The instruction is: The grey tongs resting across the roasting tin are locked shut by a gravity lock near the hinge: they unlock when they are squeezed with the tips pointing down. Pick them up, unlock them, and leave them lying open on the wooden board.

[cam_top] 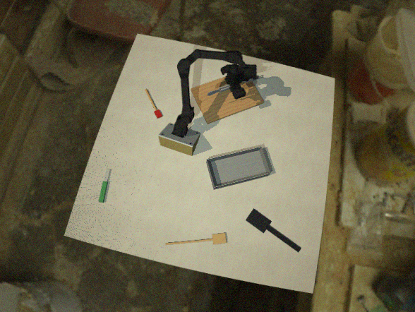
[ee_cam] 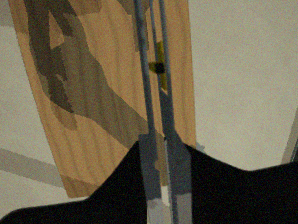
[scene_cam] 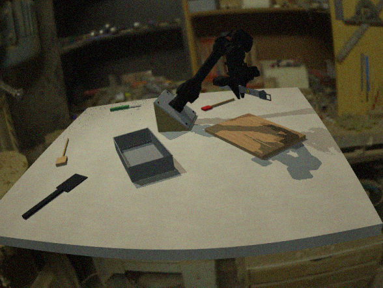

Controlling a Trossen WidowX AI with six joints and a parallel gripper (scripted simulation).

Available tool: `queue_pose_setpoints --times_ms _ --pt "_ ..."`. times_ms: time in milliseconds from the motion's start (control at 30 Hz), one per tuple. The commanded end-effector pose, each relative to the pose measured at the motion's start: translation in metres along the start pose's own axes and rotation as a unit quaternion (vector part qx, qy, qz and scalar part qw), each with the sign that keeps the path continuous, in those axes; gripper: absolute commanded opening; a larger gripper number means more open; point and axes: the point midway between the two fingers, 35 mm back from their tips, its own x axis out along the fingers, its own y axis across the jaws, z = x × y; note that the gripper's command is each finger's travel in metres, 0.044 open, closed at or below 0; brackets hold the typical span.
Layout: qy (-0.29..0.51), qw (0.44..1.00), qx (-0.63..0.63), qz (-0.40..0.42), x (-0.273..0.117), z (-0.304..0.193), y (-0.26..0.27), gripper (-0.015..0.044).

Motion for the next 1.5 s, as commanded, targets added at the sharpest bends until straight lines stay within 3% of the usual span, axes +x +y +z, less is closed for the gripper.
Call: queue_pose_setpoints --times_ms 0,1467 --pt "0.001 1.0 -0.002 0.004 -0.002 0.002 0.001 -0.015" --pt "0.024 1.0 -0.005 -0.009 0.059 0.003 -0.006 -0.015"
